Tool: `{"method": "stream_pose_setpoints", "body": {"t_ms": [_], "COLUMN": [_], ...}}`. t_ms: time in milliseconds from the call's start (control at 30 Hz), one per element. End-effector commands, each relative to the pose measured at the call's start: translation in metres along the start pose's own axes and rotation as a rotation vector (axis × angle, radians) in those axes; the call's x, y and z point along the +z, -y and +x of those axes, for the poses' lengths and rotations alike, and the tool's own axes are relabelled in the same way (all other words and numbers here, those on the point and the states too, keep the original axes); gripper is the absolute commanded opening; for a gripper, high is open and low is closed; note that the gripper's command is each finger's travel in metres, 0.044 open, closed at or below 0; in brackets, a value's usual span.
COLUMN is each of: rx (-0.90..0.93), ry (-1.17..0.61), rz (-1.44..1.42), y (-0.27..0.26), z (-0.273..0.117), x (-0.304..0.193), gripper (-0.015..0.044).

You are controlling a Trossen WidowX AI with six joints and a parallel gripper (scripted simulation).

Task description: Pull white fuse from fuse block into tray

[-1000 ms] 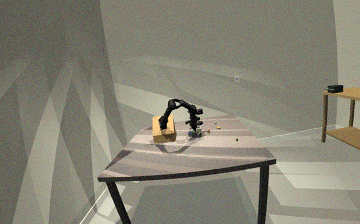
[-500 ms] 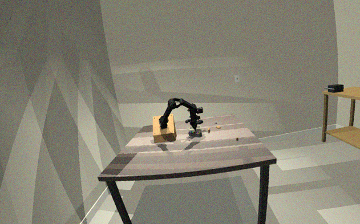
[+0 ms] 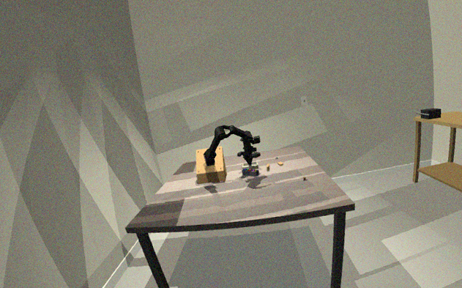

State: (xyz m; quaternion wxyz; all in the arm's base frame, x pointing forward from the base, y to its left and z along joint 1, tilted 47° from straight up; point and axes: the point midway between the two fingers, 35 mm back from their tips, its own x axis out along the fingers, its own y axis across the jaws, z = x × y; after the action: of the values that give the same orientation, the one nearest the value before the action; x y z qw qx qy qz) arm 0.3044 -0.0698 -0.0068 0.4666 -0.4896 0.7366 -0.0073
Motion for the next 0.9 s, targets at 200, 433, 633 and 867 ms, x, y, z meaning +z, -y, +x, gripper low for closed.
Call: {"method": "stream_pose_setpoints", "body": {"t_ms": [200, 433, 633, 867], "rx": [-0.003, 0.001, 0.004, 0.006], "ry": [0.009, 0.019, 0.024, 0.026], "rz": [0.008, 0.007, 0.006, 0.006], "y": [0.001, -0.014, -0.031, -0.056], "z": [-0.010, -0.013, -0.016, -0.017], "x": [0.002, 0.033, 0.061, 0.091], "gripper": [0.0000, 0.0000, 0.0000, 0.0000]}}
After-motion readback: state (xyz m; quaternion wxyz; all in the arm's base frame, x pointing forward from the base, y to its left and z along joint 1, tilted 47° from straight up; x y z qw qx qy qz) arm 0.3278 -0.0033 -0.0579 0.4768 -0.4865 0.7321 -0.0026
